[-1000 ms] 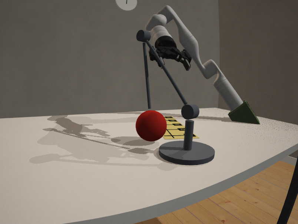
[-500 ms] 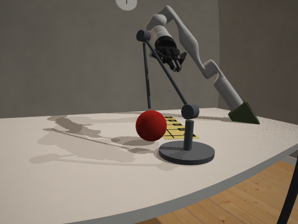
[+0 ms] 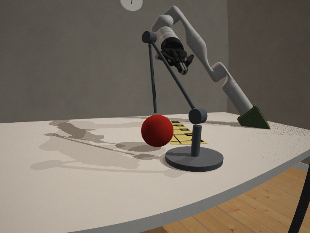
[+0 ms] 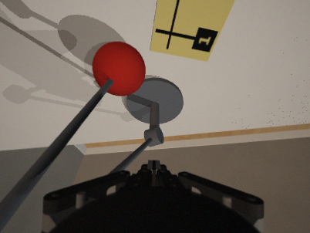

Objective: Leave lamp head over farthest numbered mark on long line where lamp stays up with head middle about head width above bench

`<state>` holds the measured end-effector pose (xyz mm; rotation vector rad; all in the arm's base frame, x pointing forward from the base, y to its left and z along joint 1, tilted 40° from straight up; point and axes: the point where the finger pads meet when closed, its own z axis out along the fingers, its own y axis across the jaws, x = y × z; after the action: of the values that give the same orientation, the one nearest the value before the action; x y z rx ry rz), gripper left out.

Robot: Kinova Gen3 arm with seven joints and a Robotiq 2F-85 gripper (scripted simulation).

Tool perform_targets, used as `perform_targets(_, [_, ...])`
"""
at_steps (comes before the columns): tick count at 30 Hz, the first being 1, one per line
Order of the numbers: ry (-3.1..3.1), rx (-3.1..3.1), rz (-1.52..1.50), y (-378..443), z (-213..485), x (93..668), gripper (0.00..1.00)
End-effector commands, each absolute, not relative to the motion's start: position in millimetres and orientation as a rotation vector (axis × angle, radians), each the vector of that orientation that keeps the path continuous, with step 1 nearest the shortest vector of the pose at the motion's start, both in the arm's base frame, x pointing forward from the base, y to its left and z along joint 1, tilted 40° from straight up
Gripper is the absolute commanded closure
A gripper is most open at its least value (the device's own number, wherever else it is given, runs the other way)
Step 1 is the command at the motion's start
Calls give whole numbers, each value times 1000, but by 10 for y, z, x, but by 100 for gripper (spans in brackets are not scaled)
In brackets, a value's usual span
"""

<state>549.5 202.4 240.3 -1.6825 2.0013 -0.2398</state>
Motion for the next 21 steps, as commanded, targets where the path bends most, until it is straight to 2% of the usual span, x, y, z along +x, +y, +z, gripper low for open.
perform_targets(1, [1999,-1683,-240,2033,2410,5495,100])
perform_targets(20, [1999,-1683,-240,2033,2410,5495,100])
perform_targets(21, [1999,-1683,-240,2033,2410,5495,0])
